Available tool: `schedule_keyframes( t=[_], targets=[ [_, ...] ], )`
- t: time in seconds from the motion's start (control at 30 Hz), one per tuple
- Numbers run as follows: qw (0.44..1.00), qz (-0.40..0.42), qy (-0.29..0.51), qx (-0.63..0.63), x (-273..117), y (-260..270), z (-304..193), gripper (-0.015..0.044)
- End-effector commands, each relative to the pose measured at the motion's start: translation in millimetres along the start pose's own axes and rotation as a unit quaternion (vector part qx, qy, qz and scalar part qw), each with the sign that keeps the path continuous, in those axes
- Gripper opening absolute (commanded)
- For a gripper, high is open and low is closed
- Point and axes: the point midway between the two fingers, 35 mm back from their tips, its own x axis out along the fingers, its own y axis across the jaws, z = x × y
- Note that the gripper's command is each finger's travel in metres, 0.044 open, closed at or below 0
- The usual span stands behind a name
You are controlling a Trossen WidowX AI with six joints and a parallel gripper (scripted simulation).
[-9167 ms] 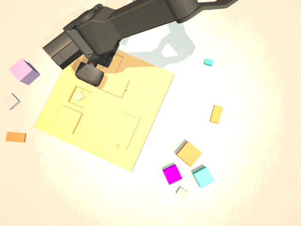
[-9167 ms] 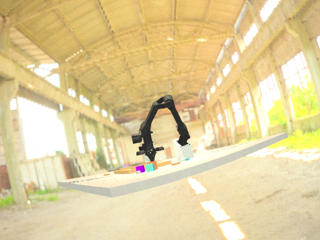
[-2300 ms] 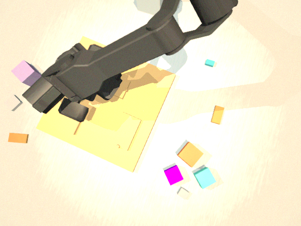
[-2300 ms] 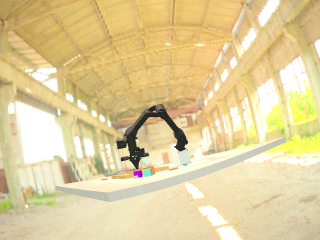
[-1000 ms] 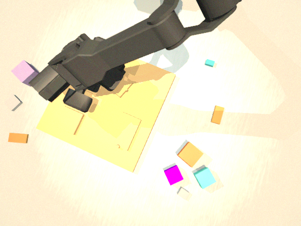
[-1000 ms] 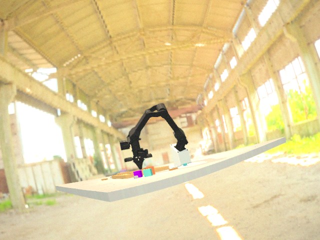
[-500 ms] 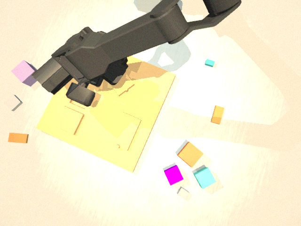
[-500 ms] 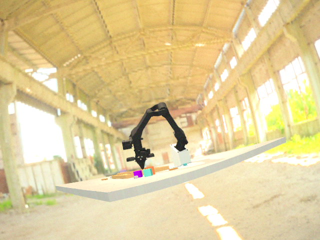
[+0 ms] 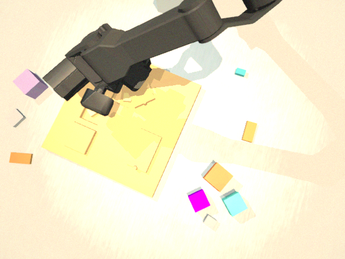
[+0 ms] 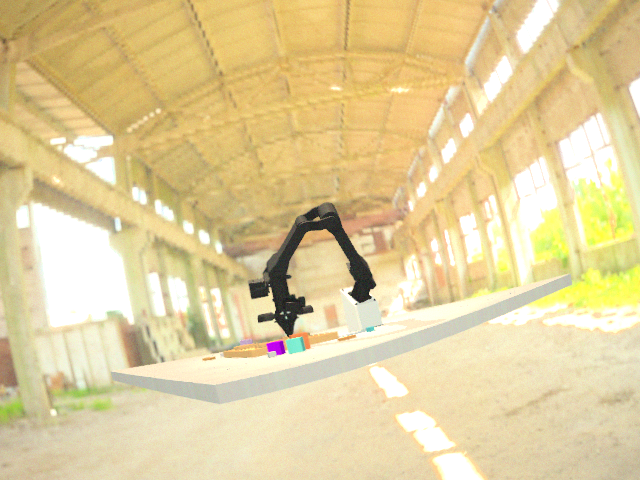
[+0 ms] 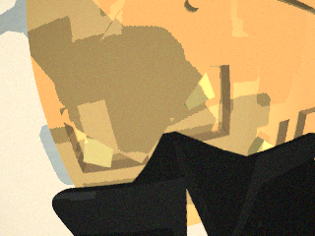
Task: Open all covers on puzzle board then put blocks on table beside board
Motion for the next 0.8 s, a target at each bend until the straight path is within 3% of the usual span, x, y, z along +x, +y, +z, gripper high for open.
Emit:
schedule_keyframes(
  t=[0.0,0.77],
  targets=[
    [1.0,0.004,0.0,-0.001,1,8,1,0.0],
    [1.0,0.004,0.0,0.0,1,29,11,0.0]
  ],
)
